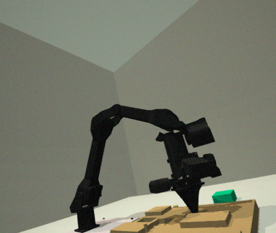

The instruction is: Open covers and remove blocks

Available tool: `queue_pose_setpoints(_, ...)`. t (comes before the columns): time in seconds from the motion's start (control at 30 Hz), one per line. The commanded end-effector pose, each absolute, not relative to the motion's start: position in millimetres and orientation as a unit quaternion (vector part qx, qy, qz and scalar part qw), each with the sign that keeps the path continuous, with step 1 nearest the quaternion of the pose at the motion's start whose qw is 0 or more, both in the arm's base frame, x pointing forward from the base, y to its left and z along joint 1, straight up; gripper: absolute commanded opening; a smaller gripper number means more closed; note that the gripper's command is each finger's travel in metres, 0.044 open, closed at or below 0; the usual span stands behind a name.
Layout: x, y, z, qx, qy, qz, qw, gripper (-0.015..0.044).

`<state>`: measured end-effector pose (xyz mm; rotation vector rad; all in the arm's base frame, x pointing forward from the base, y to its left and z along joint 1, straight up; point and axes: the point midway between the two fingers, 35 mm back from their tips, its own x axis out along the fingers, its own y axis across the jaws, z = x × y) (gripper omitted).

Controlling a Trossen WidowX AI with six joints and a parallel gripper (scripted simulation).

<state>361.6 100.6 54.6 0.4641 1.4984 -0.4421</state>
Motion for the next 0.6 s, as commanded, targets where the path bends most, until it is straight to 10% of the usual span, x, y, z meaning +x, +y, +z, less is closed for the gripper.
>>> queue_pose_setpoints(0.0,361.5,101.0,59.2,0.206,0.670,-0.194,0.686,0.0000)
queue_pose_setpoints(0.57,358.3,99.7,67.5,0.206,0.670,-0.194,0.686,0.0000)
